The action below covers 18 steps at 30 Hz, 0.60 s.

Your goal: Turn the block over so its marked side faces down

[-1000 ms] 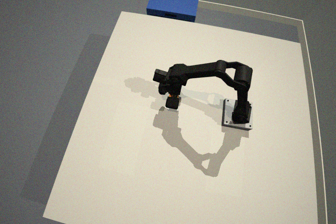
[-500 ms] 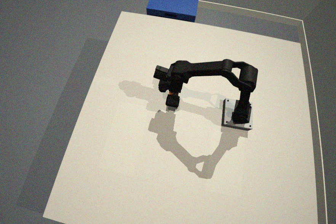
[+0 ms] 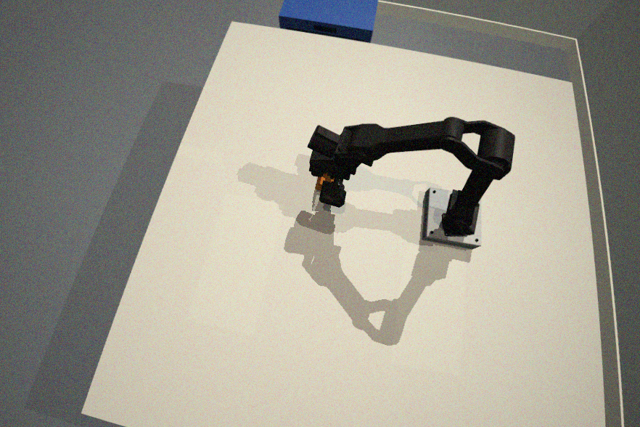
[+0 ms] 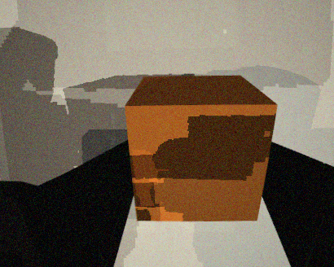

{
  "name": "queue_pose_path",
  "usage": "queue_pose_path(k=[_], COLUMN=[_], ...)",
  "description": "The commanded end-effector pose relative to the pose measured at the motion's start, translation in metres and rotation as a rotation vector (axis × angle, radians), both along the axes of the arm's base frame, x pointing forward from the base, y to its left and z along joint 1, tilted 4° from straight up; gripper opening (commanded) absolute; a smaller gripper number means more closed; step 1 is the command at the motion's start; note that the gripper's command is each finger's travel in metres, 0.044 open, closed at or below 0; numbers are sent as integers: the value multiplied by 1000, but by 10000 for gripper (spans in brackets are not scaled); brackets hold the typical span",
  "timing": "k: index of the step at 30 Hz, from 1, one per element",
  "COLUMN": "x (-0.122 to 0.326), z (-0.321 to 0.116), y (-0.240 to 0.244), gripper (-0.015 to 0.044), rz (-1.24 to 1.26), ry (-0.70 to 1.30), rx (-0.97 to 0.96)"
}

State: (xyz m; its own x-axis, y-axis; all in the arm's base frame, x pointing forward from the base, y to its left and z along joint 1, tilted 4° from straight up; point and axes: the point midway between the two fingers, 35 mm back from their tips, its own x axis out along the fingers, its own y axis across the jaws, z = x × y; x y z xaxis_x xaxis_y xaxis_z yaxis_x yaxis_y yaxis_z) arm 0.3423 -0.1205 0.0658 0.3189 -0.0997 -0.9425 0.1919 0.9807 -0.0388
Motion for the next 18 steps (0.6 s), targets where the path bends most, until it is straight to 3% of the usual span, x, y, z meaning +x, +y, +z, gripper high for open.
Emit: queue_pose_path(k=[1,18], x=[0,-5], z=[1,2], y=[0,1], gripper=[0,0], rz=[6,19], ry=[-64,-257], rx=[-10,-54])
